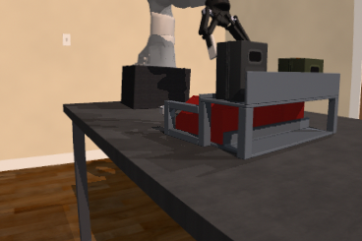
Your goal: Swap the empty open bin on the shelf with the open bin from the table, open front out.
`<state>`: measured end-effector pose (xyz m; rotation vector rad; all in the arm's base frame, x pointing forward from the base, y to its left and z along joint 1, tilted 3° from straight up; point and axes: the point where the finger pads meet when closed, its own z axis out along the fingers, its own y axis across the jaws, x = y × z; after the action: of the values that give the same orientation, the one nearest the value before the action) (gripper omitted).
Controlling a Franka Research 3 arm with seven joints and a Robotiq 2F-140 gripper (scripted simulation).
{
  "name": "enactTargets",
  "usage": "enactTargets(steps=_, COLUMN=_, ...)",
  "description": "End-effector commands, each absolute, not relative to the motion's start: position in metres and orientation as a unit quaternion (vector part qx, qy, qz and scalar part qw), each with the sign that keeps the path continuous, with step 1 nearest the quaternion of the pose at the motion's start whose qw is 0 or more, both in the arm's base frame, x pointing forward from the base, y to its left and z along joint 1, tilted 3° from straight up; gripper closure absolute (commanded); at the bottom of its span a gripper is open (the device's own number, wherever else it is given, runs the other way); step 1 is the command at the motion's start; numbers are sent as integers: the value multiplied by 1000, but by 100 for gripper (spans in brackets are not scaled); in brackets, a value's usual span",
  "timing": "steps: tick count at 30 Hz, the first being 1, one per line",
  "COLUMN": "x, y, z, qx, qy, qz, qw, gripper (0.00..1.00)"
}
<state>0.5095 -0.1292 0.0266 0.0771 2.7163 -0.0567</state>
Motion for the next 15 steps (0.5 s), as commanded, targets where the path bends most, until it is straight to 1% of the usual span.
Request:
enactTargets(steps=1, x=512, y=-132, z=24, qx=47, qy=976, qz=-22, qw=213, gripper=0)
enactTargets(steps=15, x=512, y=-133, z=23, qx=48, qy=975, qz=-23, qw=214, gripper=0)
